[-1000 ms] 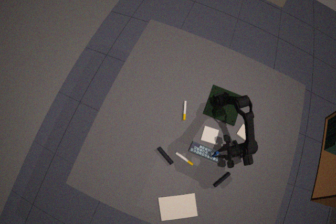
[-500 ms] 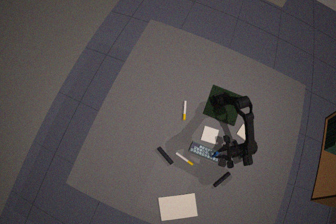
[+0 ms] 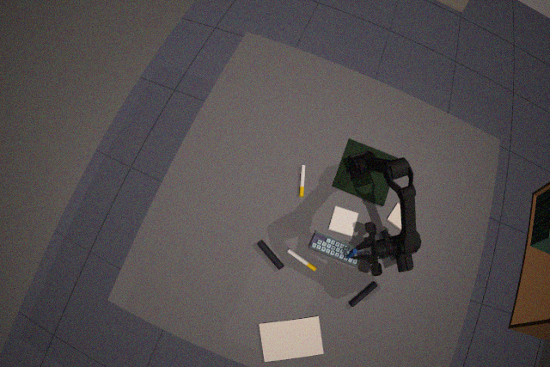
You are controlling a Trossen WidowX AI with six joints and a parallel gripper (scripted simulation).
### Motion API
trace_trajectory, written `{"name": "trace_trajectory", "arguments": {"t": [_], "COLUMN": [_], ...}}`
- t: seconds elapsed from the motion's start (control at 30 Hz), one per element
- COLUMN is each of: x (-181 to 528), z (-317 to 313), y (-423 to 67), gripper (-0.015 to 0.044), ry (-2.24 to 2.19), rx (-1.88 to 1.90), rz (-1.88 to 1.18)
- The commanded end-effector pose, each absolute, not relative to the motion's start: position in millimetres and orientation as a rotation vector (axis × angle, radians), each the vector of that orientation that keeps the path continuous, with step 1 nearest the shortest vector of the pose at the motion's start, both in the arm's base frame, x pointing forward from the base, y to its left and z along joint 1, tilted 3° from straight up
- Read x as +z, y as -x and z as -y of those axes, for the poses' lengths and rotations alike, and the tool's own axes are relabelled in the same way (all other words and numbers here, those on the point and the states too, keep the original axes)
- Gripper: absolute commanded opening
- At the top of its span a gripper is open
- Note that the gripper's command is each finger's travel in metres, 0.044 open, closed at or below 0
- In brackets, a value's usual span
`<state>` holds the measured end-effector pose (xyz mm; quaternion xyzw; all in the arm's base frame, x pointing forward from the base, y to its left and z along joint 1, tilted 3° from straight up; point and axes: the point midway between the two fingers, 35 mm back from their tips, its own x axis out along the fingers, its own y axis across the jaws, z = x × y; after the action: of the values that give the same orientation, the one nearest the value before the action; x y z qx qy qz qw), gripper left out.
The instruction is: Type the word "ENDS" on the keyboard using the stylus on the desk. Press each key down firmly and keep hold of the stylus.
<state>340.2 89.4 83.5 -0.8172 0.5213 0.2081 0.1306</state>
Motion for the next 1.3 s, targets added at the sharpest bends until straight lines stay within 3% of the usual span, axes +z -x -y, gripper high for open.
{"name": "trace_trajectory", "arguments": {"t": [0.0, 0.83, 1.27], "x": [81, 75, 110], "z": [-90, -89, -91], "y": [-340, -340, -341], "gripper": [0.0081, 0.0081, 0.0085], "ry": [2.369, 2.369, 2.369], "rx": [0.605, 0.605, 0.599], "rz": [-1.514, -1.514, -1.507]}}
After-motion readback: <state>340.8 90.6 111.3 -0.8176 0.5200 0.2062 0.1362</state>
